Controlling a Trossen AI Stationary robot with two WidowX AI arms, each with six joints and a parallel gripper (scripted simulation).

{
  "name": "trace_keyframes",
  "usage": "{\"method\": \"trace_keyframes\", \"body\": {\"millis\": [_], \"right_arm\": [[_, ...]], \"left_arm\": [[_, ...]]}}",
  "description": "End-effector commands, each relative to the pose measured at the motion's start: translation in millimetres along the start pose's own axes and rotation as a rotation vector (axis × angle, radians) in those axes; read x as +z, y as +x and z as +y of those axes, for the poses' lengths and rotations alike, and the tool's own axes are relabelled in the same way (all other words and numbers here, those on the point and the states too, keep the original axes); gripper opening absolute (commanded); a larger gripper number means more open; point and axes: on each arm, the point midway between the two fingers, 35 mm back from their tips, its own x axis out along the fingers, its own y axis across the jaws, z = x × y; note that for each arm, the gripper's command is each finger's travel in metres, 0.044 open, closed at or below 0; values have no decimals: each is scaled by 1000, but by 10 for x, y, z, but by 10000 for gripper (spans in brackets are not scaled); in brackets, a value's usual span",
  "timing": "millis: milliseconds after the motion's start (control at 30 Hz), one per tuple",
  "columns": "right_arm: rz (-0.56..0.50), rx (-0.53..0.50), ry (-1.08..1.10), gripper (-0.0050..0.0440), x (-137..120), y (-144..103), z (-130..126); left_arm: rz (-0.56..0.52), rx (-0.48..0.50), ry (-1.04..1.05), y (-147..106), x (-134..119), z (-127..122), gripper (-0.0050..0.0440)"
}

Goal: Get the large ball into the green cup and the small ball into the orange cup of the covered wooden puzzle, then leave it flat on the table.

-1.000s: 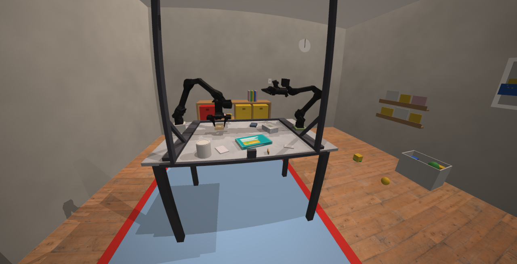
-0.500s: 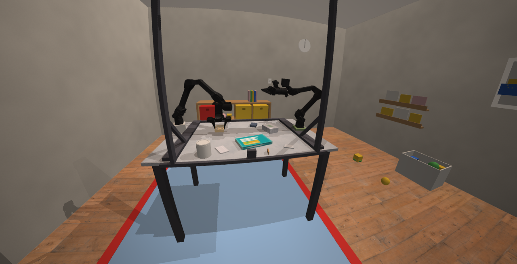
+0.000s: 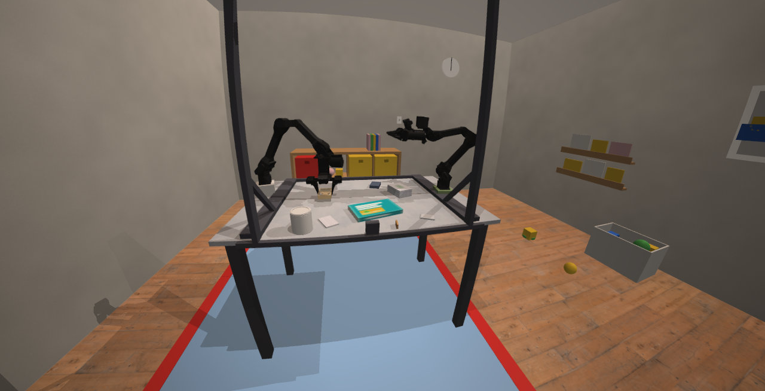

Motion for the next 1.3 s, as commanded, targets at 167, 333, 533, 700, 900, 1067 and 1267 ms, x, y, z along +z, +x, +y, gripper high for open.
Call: {"method": "trace_keyframes", "body": {"millis": [167, 333, 533, 700, 900, 1067, 1267], "right_arm": [[-19, 0, 0, 400, 79, -11, 0], [-19, 0, 0, 400, 79, -11, 0], [-19, 0, 0, 400, 79, -11, 0], [-19, 0, 0, 400, 79, -11, 0], [-19, 0, 0, 400, 79, -11, 0], [-19, 0, 0, 400, 79, -11, 0], [-19, 0, 0, 400, 79, -11, 0]], "left_arm": [[-10, 22, -5, -6, 9, 51, -50], [-5, 4, -5, 144, -2, 10, -50], [-6, 7, -6, 146, 0, 17, -50], [-7, 13, -6, 145, 5, 37, -50], [-6, 7, -6, 191, 0, 17, -50], [-10, 20, -5, 132, 6, 39, 396], [-10, 20, -5, 132, 6, 39, 396]]}}
